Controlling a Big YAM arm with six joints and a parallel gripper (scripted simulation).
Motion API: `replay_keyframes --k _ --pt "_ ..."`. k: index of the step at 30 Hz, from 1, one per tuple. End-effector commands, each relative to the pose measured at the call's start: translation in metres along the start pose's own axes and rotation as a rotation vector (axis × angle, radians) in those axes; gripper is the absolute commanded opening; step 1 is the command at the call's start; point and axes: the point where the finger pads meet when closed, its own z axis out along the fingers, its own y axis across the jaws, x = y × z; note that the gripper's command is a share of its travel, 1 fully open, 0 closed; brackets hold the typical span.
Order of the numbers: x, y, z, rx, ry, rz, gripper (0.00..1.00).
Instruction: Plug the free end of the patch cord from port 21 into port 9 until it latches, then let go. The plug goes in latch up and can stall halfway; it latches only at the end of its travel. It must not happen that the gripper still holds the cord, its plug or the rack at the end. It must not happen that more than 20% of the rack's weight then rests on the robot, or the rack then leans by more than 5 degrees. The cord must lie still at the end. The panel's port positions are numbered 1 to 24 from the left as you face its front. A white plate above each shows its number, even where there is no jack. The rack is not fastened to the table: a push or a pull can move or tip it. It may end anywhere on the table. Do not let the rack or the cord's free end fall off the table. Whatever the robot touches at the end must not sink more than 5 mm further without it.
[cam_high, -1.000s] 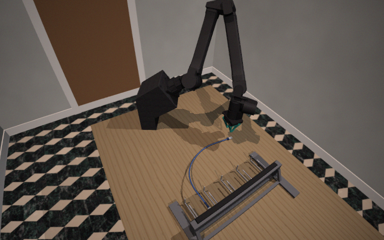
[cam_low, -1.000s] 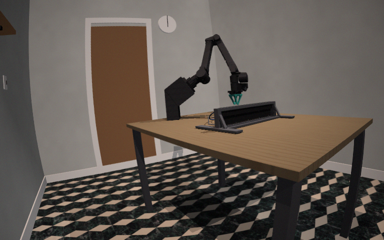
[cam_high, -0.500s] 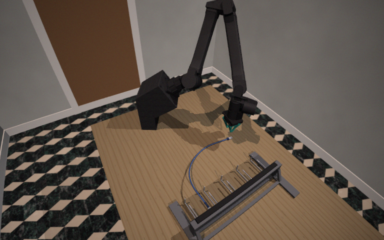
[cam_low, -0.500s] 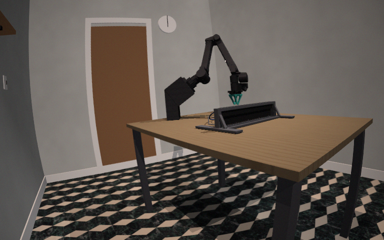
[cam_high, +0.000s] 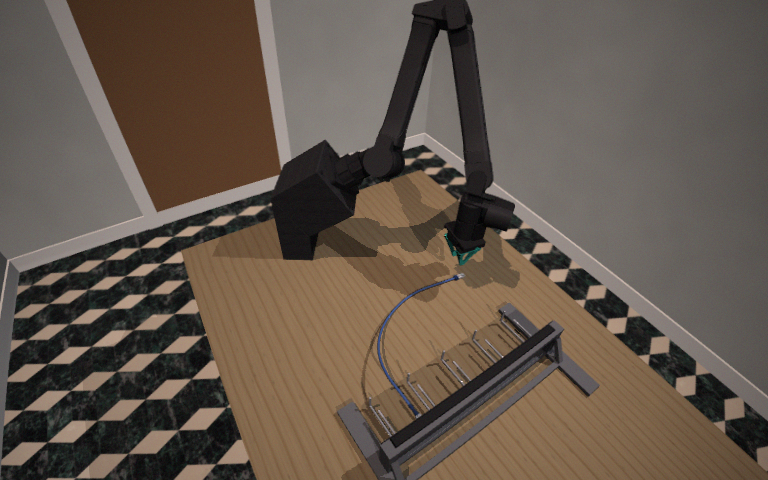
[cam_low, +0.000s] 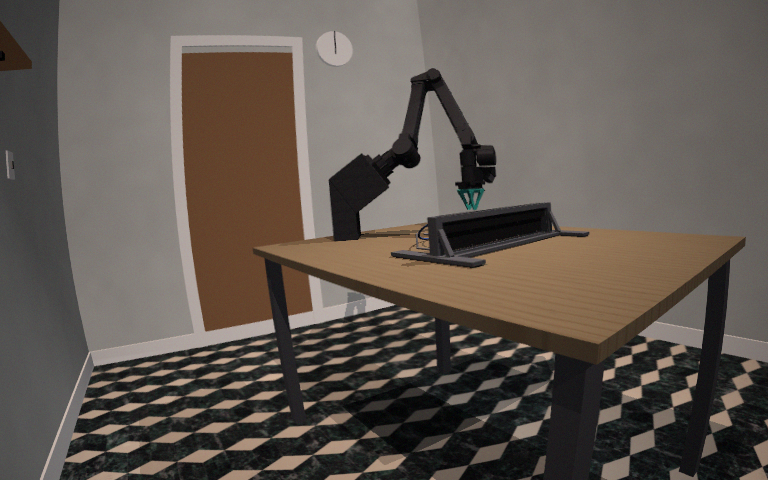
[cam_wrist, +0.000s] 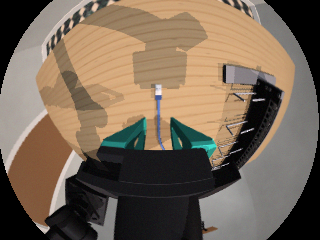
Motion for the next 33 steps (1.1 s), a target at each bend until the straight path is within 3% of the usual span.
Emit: replay_keyframes --k 1,33 --pt "0.002 -0.003 0.003 0.007 0.003 0.017 0.36" --pt "-0.004 -0.002 0.054 0.004 -0.009 0.004 0.36"
